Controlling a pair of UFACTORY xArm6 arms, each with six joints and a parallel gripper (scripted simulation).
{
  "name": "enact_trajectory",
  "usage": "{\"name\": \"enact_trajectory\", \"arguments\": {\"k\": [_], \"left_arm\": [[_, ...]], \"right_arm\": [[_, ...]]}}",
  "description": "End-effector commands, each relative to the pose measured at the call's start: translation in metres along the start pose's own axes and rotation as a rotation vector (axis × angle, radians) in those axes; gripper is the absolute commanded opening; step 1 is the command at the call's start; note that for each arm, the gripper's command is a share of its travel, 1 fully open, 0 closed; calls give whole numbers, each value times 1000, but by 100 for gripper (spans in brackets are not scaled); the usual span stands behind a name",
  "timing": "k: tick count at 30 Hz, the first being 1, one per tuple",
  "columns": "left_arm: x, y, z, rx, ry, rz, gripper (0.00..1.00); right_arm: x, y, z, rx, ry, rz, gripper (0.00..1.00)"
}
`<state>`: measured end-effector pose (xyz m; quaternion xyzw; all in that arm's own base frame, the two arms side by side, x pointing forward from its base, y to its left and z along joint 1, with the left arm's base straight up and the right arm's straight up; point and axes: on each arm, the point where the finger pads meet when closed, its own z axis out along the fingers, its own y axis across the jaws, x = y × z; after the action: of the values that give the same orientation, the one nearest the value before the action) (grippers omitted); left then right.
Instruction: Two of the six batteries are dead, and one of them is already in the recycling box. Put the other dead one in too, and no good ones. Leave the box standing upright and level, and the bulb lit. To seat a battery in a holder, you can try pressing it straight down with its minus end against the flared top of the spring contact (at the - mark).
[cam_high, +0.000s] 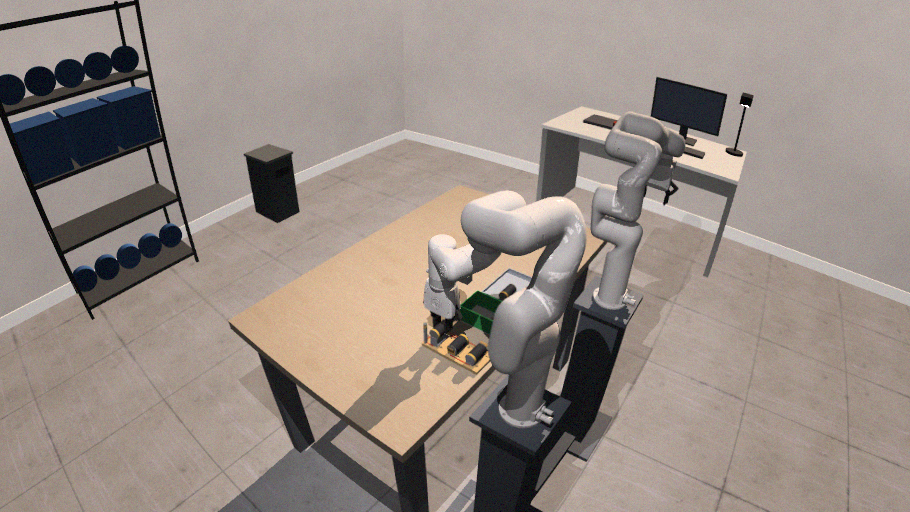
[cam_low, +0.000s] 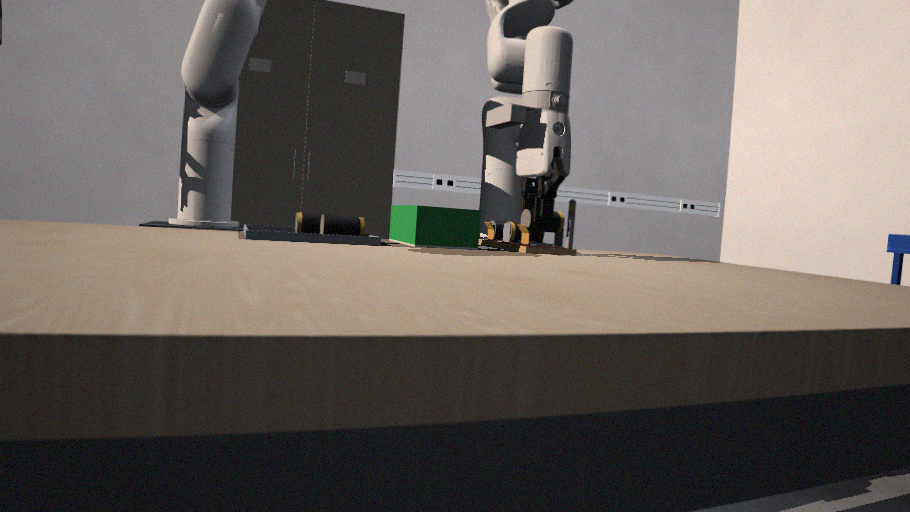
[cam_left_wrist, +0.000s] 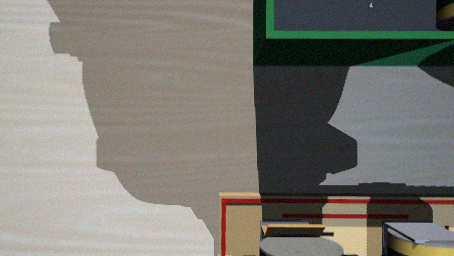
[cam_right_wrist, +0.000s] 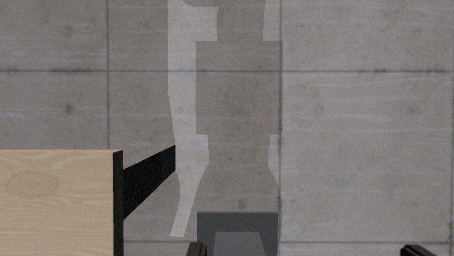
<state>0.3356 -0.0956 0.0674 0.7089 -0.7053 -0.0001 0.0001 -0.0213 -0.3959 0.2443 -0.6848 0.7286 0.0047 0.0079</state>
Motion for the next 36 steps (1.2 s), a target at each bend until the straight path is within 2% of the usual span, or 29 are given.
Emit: {"name": "enact_trajectory", "arguments": {"k": [1,10,30,31,36], "left_arm": [[1,-5,2,15,7,-4,28],[1,-6,15,15,7,-4,28],[1,-6,17,15,7,-4,28],[1,-6,17,15,7,-4,51],[1,-6,17,15,7,-4,51]], "right_arm": [[3,0,-6,-4,18,-9,100],[3,0,-6,-4,18,-9,100],[3,0,-6,-4,18,-9,100],[3,0,-6,-4,18,-9,100],[3,0,-6,-4,18,-9,100]]}}
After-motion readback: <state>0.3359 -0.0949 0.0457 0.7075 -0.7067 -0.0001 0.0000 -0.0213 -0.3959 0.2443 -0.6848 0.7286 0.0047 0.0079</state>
